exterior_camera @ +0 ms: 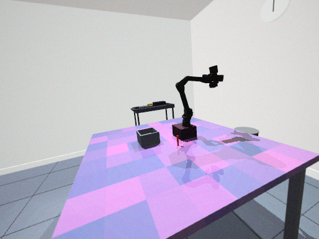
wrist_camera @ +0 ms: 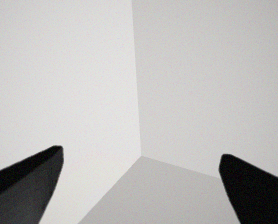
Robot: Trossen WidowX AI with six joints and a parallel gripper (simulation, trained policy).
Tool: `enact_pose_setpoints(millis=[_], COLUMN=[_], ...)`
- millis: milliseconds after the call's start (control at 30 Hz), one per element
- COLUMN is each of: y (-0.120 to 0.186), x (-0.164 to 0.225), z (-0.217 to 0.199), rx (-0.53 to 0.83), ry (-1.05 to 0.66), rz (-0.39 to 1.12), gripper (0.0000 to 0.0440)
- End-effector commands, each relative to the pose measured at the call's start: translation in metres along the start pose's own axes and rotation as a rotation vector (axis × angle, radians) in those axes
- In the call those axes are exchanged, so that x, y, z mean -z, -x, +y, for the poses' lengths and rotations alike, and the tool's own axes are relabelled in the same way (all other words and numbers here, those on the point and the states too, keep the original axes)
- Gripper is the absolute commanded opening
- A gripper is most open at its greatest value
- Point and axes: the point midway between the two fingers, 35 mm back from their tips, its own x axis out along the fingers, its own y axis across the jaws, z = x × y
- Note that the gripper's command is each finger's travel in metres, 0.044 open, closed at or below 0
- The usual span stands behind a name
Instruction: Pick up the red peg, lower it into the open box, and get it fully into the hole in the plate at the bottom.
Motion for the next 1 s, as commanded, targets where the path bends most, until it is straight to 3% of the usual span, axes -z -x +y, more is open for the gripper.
enact_pose_setpoints(millis=[0,67,967], y=[0.003,0.011,0.156], x=[0.002,0.003,-0.003], z=[0.005,0.014,0.112], rx=[-0.029,-0.083,-0.724], ry=[-0.015,-0.058,-0.683], rz=[0.007,0.017,0.291], gripper=[0.0417,0.0440,0.0440])
